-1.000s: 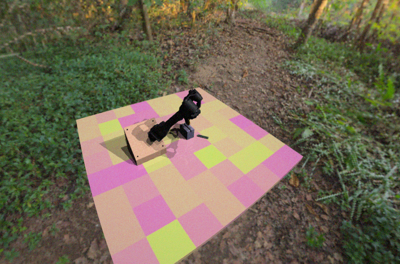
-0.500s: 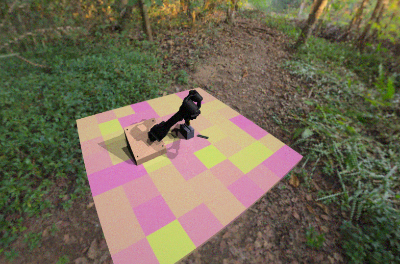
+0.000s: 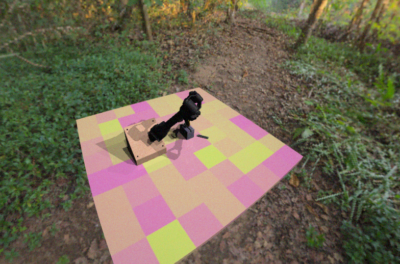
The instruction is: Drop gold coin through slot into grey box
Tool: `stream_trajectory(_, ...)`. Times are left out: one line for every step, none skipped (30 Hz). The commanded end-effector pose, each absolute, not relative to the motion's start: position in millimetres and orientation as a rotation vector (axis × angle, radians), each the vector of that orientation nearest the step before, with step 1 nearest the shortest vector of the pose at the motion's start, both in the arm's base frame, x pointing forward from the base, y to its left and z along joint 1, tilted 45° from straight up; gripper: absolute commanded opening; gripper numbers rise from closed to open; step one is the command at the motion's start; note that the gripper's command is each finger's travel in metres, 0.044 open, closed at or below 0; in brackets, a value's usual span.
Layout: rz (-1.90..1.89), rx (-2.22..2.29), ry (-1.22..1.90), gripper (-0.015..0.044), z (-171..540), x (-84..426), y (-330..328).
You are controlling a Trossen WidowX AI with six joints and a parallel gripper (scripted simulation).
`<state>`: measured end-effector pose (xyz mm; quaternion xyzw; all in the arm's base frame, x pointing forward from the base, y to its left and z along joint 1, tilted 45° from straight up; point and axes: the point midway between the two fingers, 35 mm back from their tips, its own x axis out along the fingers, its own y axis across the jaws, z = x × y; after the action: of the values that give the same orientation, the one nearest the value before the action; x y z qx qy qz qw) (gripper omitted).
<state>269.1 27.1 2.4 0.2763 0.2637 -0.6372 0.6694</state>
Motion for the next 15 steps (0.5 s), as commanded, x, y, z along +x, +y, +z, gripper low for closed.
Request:
stream_trajectory(-1.433,0.616,0.594,0.0000,0.7,269.5,25.1)
stream_trajectory(-1.433,0.615,0.594,0.0000,0.3,269.5,24.8)
stream_trajectory(-1.433,0.615,0.594,0.0000,0.0,269.5,24.5)
stream_trajectory(-1.433,0.615,0.594,0.0000,-0.3,269.5,24.1)
stream_trajectory(-1.433,0.615,0.594,0.0000,-0.7,269.5,23.8)
stream_trajectory(-1.433,0.615,0.594,0.0000,-1.0,269.5,23.4)
stream_trajectory(-1.433,0.615,0.594,0.0000,-1.3,269.5,23.1)
stream_trajectory(-1.433,0.615,0.594,0.0000,-1.6,269.5,22.7)
stream_trajectory(-1.433,0.615,0.594,0.0000,-1.9,269.5,22.4)
stream_trajectory(-1.433,0.615,0.594,0.0000,-2.3,269.5,22.0)
stream_trajectory(-1.433,0.615,0.594,0.0000,-2.6,269.6,21.7)
stream_trajectory(-1.433,0.615,0.594,0.0000,-2.8,269.6,21.4)
stream_trajectory(-1.436,0.622,0.595,0.0026,-1.8,269.2,23.2)
stream_trajectory(-1.436,0.622,0.595,0.0053,-1.8,269.2,23.2)
stream_trajectory(-1.436,0.622,0.595,0.0079,-1.8,269.2,23.2)
